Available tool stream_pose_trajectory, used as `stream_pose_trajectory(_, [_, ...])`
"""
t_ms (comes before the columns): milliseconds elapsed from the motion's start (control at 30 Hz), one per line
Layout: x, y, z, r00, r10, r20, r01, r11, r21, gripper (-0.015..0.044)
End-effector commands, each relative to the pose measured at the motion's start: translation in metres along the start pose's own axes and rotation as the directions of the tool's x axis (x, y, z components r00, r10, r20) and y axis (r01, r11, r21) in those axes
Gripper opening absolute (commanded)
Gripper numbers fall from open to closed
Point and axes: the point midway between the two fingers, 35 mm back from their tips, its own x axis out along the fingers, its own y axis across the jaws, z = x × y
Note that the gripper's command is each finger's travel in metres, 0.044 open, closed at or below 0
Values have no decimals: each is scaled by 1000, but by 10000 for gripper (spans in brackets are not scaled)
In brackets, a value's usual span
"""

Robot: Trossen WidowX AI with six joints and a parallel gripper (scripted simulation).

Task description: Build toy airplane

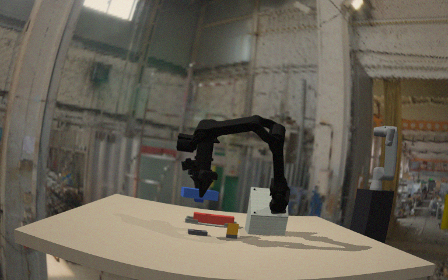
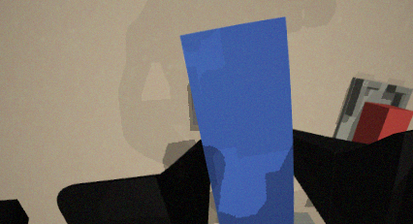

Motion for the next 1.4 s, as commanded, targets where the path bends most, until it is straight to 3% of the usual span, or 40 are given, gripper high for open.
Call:
stream_pose_trajectory(0, [3,-15,-2,1000,-6,-7,6,998,-58,0])
stream_pose_trajectory(667, [10,-79,-16,1000,-22,-10,17,933,-358,0])
stream_pose_trajectory(1367, [20,-142,-43,1000,-26,-13,12,766,-643,0])
